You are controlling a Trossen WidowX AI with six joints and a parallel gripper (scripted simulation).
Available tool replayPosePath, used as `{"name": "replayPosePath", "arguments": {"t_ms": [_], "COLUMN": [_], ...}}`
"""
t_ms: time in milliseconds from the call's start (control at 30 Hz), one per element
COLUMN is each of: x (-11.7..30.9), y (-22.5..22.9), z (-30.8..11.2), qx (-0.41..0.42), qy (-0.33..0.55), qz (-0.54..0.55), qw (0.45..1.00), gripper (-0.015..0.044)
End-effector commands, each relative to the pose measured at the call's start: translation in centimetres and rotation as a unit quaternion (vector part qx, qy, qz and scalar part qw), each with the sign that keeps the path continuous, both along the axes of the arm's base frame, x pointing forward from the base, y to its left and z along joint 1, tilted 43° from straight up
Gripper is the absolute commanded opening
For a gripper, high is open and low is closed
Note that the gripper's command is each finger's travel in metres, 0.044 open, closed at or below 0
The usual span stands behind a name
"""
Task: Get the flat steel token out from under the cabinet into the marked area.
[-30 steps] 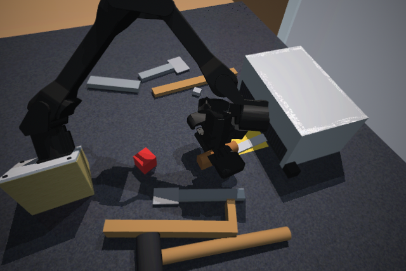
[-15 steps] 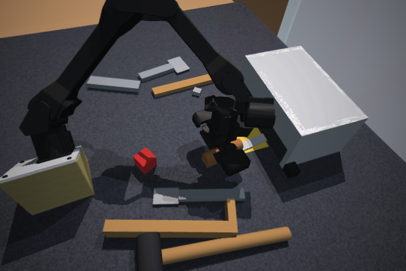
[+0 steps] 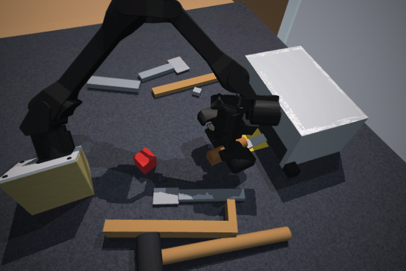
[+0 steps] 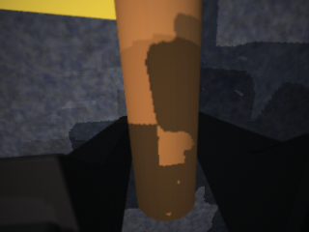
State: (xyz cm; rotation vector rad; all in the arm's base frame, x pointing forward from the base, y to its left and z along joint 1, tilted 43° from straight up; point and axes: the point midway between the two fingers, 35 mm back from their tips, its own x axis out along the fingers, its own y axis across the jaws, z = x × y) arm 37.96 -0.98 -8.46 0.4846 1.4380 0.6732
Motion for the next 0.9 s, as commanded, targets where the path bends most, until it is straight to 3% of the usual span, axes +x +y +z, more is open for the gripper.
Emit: {"name": "replayPosePath", "arguments": {"t_ms": [0, 867], "x": [0.6, 2.9], "y": [0.0, 0.2], "z": [0.0, 0.3], "qx": [-0.001, -0.001], "qy": [0.0, -0.001], "qz": [-0.001, -0.001], "qw": [1.0, 1.0], "gripper": [0.0, 0.0]}}
